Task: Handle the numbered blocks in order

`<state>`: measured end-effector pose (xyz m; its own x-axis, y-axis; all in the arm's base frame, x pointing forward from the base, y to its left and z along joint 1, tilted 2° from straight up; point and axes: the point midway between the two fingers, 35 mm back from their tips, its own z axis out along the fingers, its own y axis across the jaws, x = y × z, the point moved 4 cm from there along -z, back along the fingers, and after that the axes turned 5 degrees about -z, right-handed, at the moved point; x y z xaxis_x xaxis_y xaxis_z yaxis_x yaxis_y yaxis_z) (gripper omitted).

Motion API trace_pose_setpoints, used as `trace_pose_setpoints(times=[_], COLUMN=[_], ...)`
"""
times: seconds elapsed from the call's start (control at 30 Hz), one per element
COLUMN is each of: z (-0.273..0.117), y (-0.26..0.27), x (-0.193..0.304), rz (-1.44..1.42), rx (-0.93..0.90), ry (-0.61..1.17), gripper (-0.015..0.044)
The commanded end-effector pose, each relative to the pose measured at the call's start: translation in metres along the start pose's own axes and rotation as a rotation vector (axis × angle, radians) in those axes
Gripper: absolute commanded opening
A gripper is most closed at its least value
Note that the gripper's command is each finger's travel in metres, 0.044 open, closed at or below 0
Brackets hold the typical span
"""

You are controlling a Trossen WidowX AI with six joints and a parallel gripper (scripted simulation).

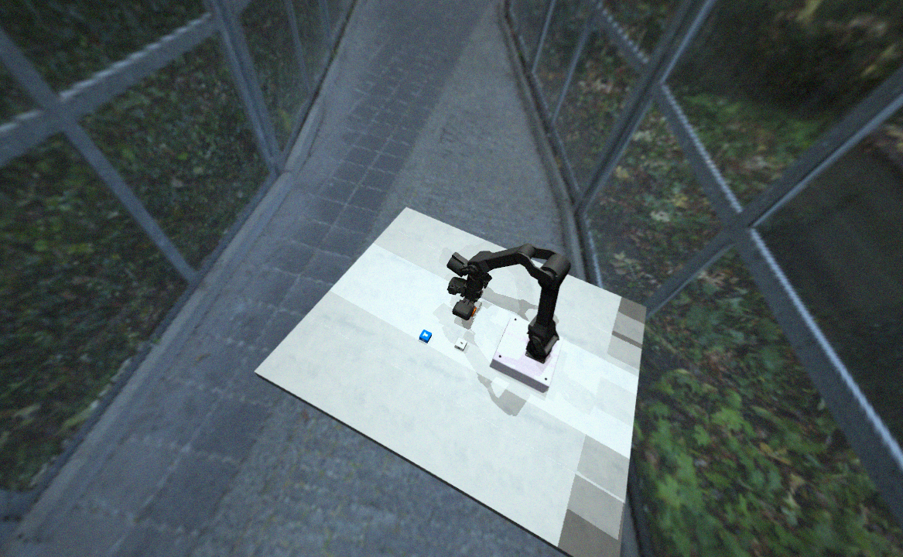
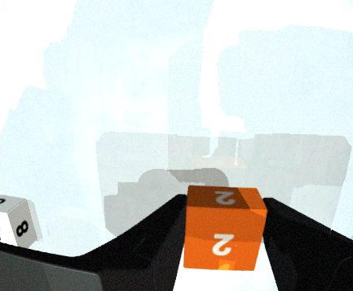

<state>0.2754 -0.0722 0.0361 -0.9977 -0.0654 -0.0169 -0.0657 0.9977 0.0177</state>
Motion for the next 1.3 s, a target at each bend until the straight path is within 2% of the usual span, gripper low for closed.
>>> trace_pose_setpoints(times=[0.0, 0.77, 1.1, 1.13, 1.27], z=[-0.002, 0.013, 0.013, 0.013, 0.010], y=[0.000, 0.000, 0.000, 0.000, 0.000], x=[0.000, 0.000, 0.000, 0.000, 0.000], rz=[-0.005, -0.005, -0.005, -0.005, -0.005], rx=[0.002, 0.002, 0.002, 0.002, 0.002], ry=[-0.005, -0.004, -0.004, -0.004, -0.005], gripper=[0.0120, 0.0120, 0.0383, 0.0400, 0.0400])
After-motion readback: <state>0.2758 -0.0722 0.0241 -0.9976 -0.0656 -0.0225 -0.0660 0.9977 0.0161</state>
